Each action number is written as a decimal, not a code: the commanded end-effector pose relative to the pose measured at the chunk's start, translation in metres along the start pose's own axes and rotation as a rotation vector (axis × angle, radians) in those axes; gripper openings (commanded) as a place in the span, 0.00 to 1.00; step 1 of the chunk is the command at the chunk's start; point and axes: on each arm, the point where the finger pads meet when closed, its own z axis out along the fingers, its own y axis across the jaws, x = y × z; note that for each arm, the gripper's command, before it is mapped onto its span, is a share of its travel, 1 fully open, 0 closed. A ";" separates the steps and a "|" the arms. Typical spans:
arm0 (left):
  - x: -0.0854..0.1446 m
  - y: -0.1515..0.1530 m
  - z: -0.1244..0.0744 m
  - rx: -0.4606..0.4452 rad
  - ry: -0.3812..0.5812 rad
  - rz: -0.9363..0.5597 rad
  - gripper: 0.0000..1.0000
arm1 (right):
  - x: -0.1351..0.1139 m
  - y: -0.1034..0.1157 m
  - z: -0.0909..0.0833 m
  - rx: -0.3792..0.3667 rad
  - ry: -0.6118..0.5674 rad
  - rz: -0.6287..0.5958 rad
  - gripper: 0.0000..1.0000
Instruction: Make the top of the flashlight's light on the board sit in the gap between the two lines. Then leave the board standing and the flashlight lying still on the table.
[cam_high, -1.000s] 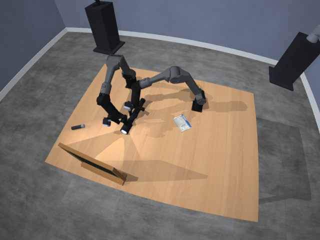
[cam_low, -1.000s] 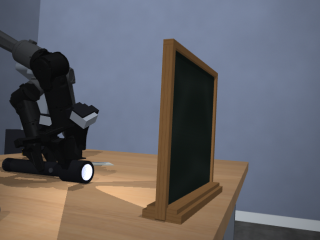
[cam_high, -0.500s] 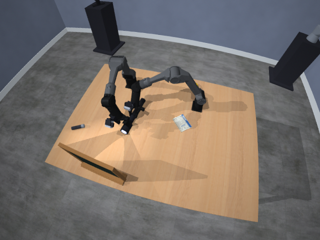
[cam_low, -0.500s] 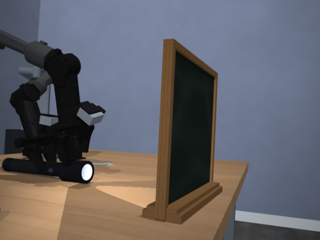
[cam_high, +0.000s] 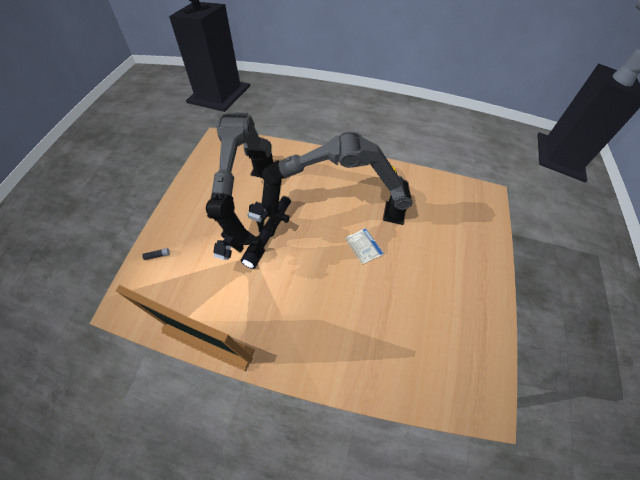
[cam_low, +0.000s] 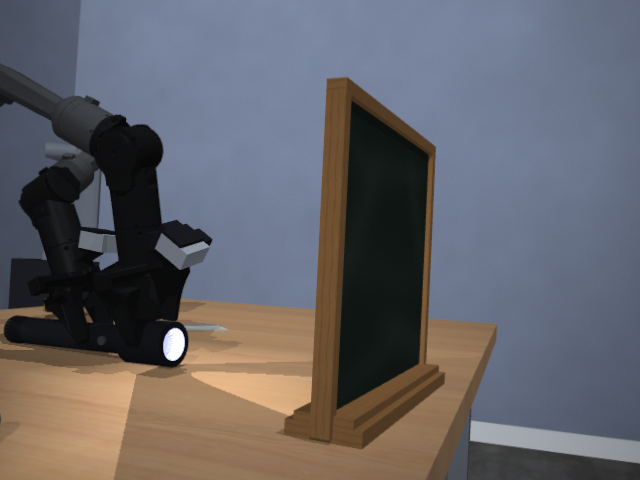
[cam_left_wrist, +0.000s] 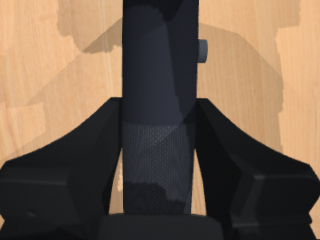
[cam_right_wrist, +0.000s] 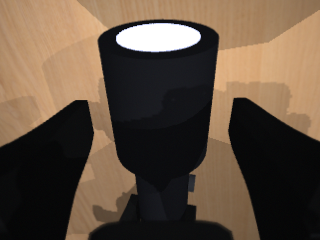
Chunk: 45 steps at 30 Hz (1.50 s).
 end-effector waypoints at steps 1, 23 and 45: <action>0.000 0.000 -0.001 0.001 0.000 -0.001 0.37 | 0.000 0.000 0.002 -0.001 -0.003 -0.001 1.00; 0.000 0.000 -0.001 0.001 0.000 -0.001 0.37 | -0.001 0.001 0.021 -0.003 -0.008 -0.001 0.65; 0.000 0.000 -0.001 0.001 0.000 -0.001 0.37 | -0.001 0.000 0.020 -0.148 -0.007 0.004 1.00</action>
